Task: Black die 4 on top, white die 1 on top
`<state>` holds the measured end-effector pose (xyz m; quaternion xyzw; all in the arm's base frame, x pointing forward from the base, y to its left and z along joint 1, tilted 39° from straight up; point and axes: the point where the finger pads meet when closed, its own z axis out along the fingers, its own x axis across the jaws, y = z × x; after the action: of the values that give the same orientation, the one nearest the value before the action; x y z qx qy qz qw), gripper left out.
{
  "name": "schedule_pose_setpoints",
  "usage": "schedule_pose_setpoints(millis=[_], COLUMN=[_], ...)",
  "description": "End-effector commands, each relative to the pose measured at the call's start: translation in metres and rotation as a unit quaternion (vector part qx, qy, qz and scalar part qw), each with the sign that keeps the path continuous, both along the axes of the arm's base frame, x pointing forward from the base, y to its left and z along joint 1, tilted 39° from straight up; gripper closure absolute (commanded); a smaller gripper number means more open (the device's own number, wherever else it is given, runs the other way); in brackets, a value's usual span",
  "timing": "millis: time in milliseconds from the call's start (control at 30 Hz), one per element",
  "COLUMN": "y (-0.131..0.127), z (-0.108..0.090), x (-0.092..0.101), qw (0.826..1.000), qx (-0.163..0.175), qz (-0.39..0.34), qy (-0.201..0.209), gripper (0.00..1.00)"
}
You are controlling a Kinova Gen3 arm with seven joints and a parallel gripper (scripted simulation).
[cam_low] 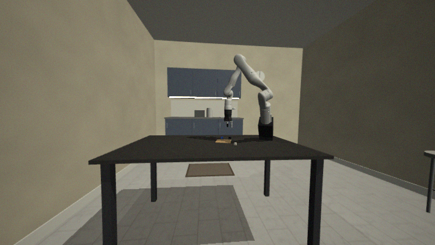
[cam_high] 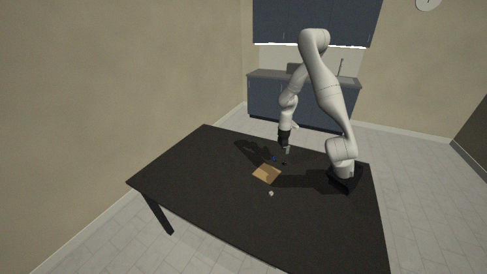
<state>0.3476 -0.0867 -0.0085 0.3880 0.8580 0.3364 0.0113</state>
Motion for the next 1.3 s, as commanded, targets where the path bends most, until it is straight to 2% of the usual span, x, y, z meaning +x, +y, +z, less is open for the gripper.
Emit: schedule_pose_setpoints(millis=[0,433,600,733,833,933,1000,1133,1267], y=[-0.001,-0.001,-0.002,-0.002,-0.001,0.0,0.0,0.003,0.007], z=[0.0,-0.002,-0.009,-0.017,-0.023,-0.029,-0.029,-0.035,-0.038], x=[0.0,-0.001,-0.005,-0.008,-0.009,-0.009,-0.009,-0.008,-0.004], qw=[1.0,1.0,0.996,0.984,0.967,0.94,0.94,0.892,0.832], qx=[-0.001,-0.009,-0.028,-0.052,-0.073,-0.095,-0.095,-0.125,-0.153], qz=[0.0,0.021,0.076,0.145,0.207,0.274,0.274,0.362,0.438], qy=[0.0,-0.013,-0.046,-0.089,-0.131,-0.177,-0.177,-0.242,-0.303], gripper=[0.0,0.0,0.0,0.0,0.0,0.0,0.0,0.0,0.0])
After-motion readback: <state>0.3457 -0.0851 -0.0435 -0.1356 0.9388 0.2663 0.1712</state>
